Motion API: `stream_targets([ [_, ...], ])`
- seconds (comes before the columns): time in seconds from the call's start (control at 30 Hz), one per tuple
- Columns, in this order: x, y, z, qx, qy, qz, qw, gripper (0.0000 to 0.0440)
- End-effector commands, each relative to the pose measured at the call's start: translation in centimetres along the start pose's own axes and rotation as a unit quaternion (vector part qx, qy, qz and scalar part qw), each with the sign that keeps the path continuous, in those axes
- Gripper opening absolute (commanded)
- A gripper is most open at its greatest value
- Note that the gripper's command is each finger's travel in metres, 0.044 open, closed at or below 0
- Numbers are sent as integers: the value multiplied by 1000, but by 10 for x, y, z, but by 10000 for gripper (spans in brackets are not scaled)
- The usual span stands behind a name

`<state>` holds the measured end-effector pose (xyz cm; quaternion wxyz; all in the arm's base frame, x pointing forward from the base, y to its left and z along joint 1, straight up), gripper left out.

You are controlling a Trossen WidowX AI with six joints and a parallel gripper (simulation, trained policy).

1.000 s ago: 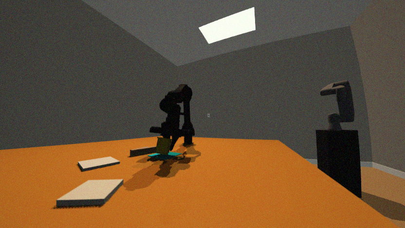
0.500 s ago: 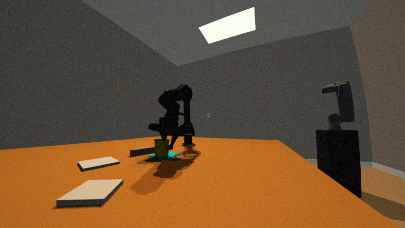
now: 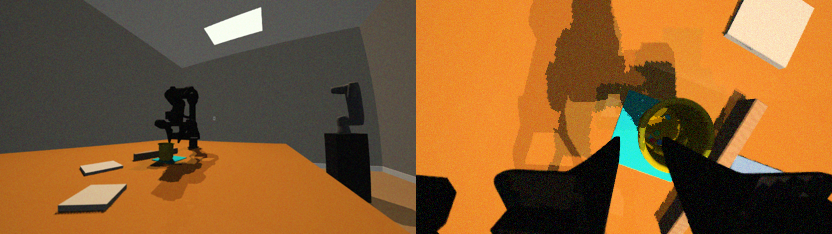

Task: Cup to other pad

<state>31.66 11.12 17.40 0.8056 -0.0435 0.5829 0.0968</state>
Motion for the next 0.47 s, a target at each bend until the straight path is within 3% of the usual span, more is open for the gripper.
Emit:
stream_targets([
  [0.0, -13, 0, 0, 7, -12, 8, 1000, 200],
  [0.13, -26, -1, 2, 12, -29, 12, 999, 233],
  [0.43, -52, -8, 10, 29, -60, 14, 998, 440],
])
Point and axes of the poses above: the point midway between the two fingers, 35 mm back from their tips, its own x axis out along the fingers, its own y axis across the jaws, z = x × y, the point moved 6 cm from there along -x, back along the fingers, and after that the axes turned 8 degrees about x, right-handed, at the moved point
